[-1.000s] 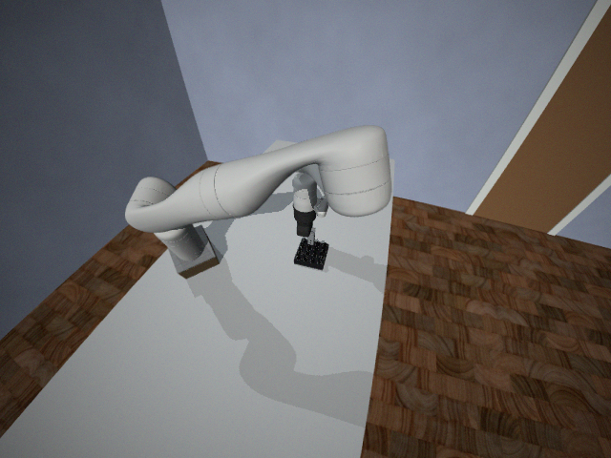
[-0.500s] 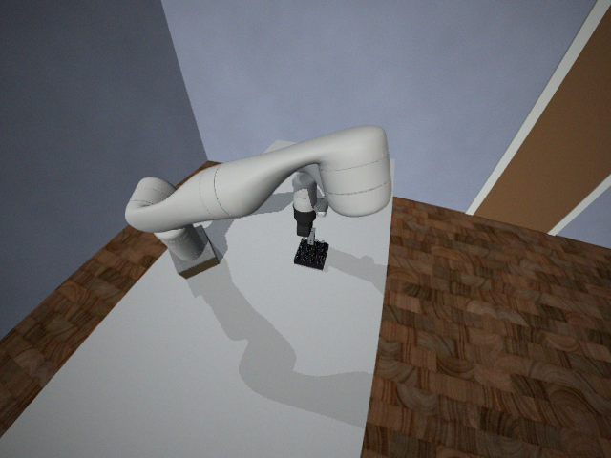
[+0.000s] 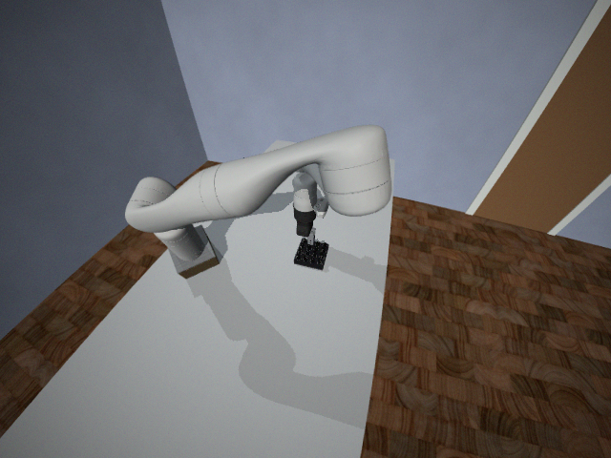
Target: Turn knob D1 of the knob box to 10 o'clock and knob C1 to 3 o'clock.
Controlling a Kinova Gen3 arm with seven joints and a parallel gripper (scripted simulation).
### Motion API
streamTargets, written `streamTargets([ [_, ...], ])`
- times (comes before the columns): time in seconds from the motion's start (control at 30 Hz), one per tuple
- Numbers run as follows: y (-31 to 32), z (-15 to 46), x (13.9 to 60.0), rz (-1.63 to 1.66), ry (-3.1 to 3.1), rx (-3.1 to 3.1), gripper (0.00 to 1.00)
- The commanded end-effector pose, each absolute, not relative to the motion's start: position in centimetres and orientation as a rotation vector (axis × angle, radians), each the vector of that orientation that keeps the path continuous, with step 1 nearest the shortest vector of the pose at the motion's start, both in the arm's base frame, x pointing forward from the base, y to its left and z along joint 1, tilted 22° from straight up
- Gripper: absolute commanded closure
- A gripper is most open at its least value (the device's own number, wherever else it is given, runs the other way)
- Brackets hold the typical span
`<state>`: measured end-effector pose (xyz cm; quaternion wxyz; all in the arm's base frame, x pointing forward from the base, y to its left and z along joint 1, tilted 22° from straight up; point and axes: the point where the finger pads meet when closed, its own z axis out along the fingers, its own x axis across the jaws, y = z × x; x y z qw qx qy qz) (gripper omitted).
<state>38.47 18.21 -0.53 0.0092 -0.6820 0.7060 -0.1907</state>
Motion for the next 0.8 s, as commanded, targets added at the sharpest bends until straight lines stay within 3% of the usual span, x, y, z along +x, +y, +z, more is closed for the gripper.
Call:
streamTargets([
  [0.0, 18.27, -0.47, 38.49, -0.596, 2.215, -2.113, 0.70],
  [0.77, 18.28, -0.47, 38.49, -0.577, 2.435, -1.778, 0.70],
])
